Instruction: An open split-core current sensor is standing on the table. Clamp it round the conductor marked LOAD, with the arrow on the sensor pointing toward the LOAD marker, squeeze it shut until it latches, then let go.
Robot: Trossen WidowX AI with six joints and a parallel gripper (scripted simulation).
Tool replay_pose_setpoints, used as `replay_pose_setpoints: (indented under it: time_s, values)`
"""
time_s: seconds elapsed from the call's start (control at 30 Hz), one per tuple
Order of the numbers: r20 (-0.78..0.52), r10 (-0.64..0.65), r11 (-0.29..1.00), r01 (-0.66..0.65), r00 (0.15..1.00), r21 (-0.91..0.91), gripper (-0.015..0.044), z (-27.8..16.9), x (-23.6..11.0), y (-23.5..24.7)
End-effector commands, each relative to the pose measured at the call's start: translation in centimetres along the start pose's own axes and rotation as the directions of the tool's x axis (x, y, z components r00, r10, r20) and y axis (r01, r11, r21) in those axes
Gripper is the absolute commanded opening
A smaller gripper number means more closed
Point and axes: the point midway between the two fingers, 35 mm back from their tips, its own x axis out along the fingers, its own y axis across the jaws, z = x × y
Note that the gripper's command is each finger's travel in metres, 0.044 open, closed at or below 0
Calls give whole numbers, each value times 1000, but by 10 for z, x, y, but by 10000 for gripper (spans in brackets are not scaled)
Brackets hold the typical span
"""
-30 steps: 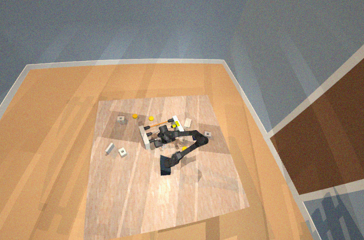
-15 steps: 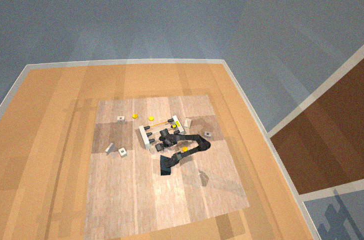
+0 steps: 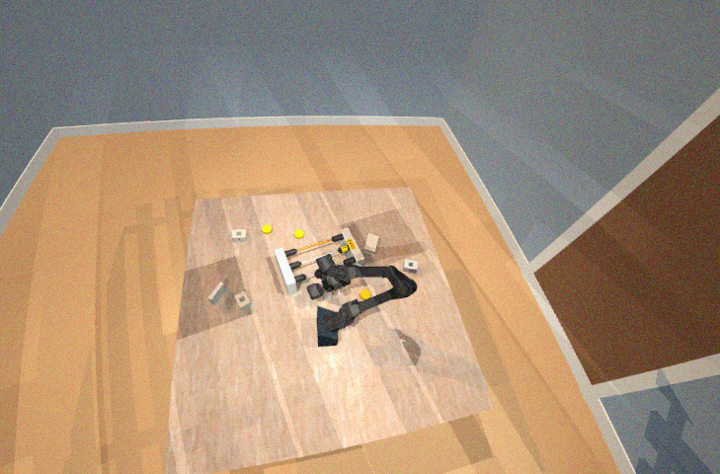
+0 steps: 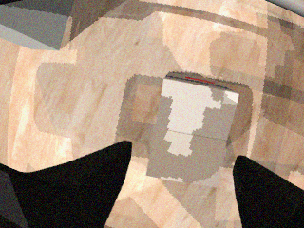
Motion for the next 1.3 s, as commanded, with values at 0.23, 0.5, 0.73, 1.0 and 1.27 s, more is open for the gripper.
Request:
replay_pose_setpoints:
  time_s: [0.23,0.5,0.73,1.0,1.27]
  values:
    - [-1,5,1000,-5,1000,1,321,-3,-54,1]
    - [-25,4,990,-7,1000,-141,320,0,-56,0]
    - [-138,3,673,-104,990,-733,320,17,-55,-1]
    - [-254,4,19,-254,967,-967,320,35,-49,-2]
    - [-257,5,3,-257,966,-966,320,35,-48,-1]
